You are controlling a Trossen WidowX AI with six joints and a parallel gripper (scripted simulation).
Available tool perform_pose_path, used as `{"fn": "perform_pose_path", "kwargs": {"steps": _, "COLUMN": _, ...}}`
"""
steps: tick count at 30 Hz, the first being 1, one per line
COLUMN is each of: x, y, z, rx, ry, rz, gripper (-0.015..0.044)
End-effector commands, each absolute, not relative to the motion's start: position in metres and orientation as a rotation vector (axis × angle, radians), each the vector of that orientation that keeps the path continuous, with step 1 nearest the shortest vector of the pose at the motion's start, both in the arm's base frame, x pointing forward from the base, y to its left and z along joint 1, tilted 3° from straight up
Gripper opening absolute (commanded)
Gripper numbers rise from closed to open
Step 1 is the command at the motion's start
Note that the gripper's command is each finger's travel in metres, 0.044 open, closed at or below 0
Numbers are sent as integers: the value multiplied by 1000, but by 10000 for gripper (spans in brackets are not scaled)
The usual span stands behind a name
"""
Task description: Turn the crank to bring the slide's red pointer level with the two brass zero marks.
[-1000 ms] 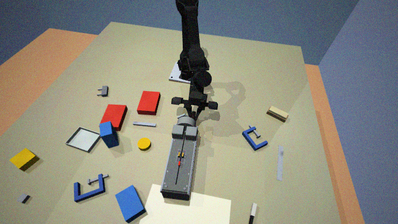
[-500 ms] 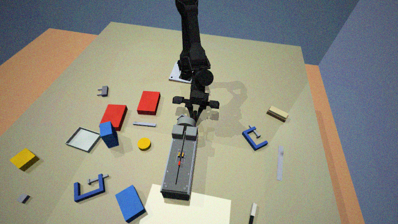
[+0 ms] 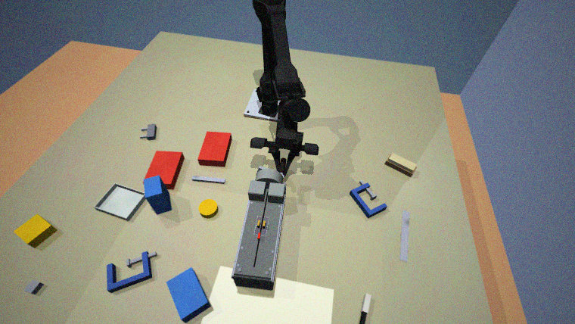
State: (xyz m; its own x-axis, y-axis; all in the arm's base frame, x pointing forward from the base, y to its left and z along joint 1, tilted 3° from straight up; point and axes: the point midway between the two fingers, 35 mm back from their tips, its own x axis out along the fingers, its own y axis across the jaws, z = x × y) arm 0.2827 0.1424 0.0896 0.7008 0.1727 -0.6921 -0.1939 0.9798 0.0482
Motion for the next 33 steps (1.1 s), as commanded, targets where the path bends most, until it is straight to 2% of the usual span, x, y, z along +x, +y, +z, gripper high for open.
{"fn": "perform_pose_path", "kwargs": {"steps": 1, "x": 282, "y": 144, "z": 99, "rx": -20, "ry": 752, "rz": 213, "gripper": 0}}
{"fn": "perform_pose_path", "kwargs": {"steps": 33, "x": 283, "y": 131, "z": 122, "rx": -22, "ry": 752, "rz": 212, "gripper": 0}}
